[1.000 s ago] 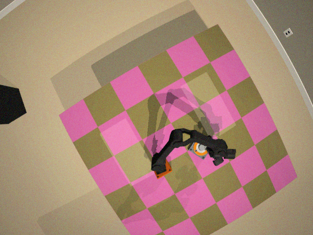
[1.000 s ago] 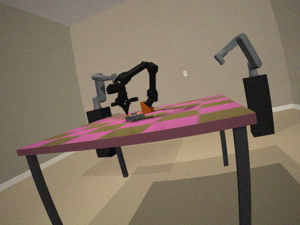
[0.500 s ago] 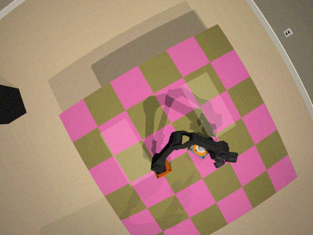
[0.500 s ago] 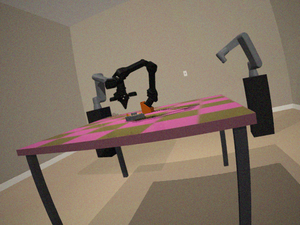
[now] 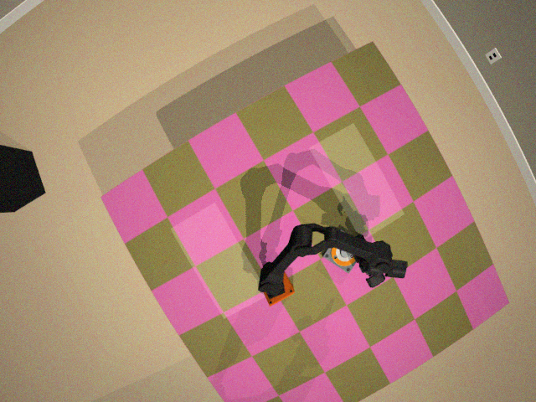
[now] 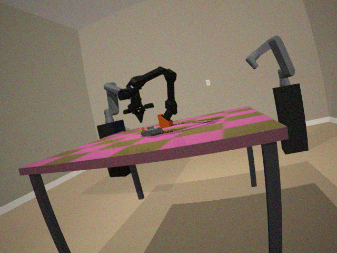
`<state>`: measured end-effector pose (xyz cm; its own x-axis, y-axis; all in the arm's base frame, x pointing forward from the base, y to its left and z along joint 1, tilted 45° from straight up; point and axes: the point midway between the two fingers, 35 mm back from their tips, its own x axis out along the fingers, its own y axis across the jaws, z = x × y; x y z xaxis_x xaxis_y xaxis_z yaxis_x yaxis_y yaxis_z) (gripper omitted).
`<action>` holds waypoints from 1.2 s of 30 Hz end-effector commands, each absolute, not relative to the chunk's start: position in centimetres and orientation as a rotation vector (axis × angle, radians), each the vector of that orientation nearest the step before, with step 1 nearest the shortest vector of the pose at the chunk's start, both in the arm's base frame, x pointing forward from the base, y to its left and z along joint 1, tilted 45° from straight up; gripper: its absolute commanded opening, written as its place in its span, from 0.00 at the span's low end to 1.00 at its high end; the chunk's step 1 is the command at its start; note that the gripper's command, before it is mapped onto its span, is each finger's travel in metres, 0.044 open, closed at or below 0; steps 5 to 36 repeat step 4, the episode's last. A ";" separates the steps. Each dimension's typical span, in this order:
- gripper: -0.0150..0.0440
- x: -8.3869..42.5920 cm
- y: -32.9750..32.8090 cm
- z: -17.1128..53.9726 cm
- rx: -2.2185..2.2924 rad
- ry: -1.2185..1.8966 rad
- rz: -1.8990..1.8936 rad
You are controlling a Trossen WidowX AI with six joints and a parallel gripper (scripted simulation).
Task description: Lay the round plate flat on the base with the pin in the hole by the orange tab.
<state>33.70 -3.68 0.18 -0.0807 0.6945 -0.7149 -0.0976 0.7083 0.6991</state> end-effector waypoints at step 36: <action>0.25 33.7 -3.7 0.2 0.514 1.521 0.702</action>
